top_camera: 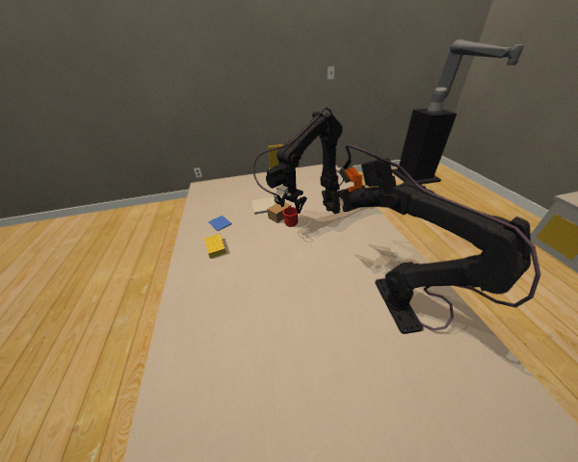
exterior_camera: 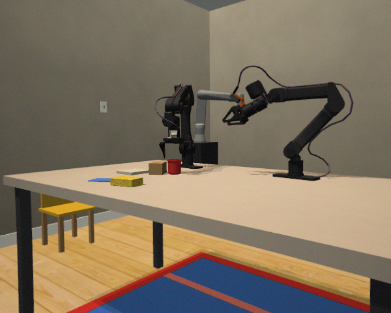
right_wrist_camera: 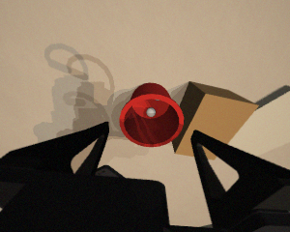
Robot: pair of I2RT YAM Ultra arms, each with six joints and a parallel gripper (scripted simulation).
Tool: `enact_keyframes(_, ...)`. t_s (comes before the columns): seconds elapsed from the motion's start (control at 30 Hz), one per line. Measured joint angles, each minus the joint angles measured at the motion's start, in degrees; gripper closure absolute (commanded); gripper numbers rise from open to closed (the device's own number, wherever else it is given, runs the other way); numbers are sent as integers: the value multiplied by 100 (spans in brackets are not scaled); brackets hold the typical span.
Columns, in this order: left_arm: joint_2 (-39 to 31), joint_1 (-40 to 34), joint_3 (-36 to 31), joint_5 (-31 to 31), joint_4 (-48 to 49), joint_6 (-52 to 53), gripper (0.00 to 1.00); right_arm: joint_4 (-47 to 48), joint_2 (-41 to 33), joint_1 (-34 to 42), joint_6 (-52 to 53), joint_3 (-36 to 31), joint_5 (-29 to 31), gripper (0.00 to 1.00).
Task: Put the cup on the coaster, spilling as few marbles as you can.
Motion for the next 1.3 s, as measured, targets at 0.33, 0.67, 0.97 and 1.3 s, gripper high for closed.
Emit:
enact_keyframes(0.33, 0, 0, 0, 0, 0, 0, 0, -20, 46, 0, -26, 37, 0, 0)
enact_keyframes(0.67, 0, 0, 0, 0, 0, 0, 0, 271, 146, 0, -26, -173, 0, 0)
enact_keyframes(0.97, 0, 0, 0, 0, 0, 0, 0, 444, 181, 0, -28, -267, 0, 12)
enact_keyframes(1.3, 0, 0, 0, 0, 0, 0, 0, 485, 181, 0, -33, -269, 0, 23)
